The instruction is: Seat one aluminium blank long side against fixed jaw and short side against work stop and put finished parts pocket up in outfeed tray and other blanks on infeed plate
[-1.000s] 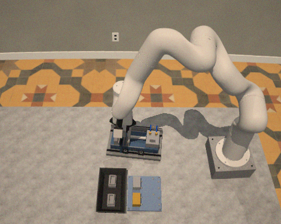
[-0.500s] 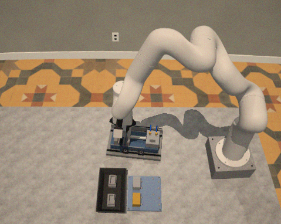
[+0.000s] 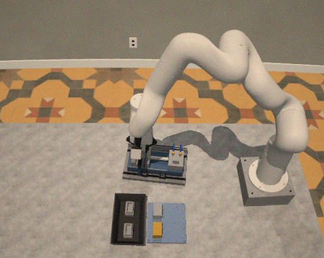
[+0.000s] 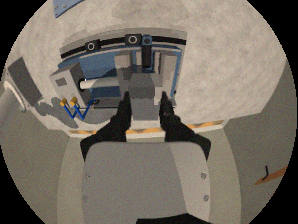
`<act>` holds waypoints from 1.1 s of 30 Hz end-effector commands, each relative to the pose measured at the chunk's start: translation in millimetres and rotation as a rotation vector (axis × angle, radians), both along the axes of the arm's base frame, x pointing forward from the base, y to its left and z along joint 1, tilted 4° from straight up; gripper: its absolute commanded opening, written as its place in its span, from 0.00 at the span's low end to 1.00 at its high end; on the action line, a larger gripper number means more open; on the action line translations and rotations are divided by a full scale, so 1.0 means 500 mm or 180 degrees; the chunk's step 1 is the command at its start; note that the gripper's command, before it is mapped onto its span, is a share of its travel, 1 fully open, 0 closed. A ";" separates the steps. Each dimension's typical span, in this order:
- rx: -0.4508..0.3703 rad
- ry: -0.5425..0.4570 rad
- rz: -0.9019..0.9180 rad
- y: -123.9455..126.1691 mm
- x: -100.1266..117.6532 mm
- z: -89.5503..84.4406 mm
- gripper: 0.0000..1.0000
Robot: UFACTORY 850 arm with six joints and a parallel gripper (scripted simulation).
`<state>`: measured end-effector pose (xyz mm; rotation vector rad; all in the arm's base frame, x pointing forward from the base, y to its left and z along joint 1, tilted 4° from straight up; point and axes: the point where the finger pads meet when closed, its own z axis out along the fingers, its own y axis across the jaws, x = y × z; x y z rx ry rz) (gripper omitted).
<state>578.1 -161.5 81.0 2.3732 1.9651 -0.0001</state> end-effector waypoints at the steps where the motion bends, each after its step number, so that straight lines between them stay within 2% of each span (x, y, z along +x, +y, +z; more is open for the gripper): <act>1: -0.0002 -0.0007 0.0000 -0.001 0.002 0.000 0.00; 33: -0.0002 -0.0007 0.0000 -0.001 0.003 -0.021 0.00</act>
